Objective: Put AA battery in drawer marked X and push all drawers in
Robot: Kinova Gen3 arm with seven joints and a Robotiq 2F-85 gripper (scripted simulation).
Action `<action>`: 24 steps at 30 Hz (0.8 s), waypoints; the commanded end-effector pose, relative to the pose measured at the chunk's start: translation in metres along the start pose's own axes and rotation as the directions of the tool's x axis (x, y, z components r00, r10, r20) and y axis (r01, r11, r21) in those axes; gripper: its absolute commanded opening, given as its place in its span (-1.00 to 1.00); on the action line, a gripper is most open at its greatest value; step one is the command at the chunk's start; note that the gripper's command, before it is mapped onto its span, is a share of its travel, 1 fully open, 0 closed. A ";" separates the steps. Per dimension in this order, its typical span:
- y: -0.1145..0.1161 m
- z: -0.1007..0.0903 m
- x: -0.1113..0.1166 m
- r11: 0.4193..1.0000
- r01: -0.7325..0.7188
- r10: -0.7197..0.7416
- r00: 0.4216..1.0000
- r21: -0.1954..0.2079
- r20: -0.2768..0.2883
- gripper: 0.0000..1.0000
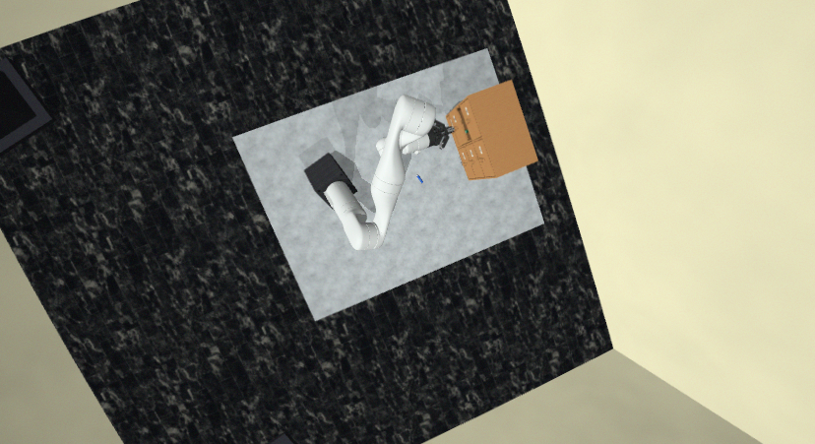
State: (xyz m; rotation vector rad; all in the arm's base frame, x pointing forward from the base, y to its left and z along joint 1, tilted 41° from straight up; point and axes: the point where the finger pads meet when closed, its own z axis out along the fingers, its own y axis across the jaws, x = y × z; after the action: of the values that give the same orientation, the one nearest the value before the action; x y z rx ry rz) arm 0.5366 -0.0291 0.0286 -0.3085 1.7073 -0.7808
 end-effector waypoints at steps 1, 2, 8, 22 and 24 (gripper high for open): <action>-0.001 0.002 -0.002 1.000 -0.006 0.006 1.000 0.003 0.003 -1.00; -0.001 0.003 -0.003 1.000 -0.006 0.006 1.000 0.003 0.003 -1.00; -0.001 0.009 -0.005 1.000 -0.006 0.006 1.000 0.003 0.003 -1.00; -0.001 0.016 -0.007 1.000 -0.006 0.006 1.000 0.003 0.003 -1.00; -0.001 0.016 -0.008 1.000 -0.006 0.006 1.000 0.003 0.003 -1.00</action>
State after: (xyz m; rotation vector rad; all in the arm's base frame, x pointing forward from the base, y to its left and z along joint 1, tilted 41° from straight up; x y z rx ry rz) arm 0.5528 -0.0316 0.0321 -0.3032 1.7063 -0.7801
